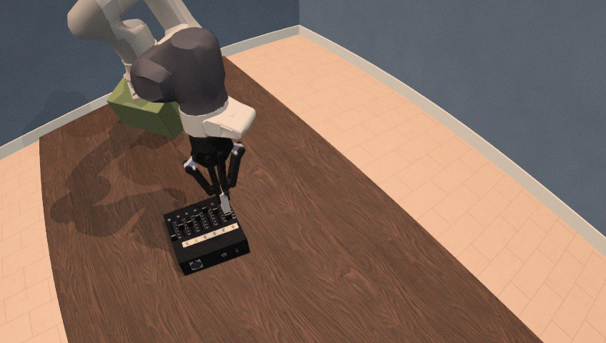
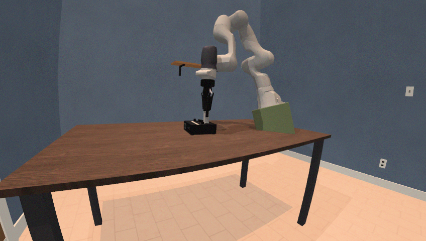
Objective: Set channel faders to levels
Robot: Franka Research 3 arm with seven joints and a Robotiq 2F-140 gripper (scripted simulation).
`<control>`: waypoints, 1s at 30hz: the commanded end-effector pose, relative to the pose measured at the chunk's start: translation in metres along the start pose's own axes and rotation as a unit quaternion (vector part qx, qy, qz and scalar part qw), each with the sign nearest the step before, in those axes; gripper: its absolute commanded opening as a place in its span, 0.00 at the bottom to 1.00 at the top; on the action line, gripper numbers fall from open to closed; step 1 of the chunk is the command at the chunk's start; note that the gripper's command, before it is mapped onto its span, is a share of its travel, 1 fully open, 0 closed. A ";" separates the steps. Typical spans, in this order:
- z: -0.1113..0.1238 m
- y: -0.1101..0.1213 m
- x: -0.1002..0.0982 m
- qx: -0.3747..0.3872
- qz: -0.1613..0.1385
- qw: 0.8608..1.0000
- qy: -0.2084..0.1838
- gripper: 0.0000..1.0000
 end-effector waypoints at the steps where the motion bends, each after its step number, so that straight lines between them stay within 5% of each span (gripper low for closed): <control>1: -0.002 0.001 0.000 0.000 0.000 1.000 0.001 0.00; 22: 0.003 0.000 -0.001 0.000 0.000 1.000 0.001 0.00; 30: 0.003 0.000 -0.017 0.000 0.000 1.000 0.001 0.00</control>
Point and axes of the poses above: the point where the finger pads meet when closed, its own x axis out along the fingers, its own y axis across the jaws, z = x × y, the point moved 2 cm from there along -x, back along the fingers, and after that the axes turned 12 degrees about -x, right-handed, at the moved point
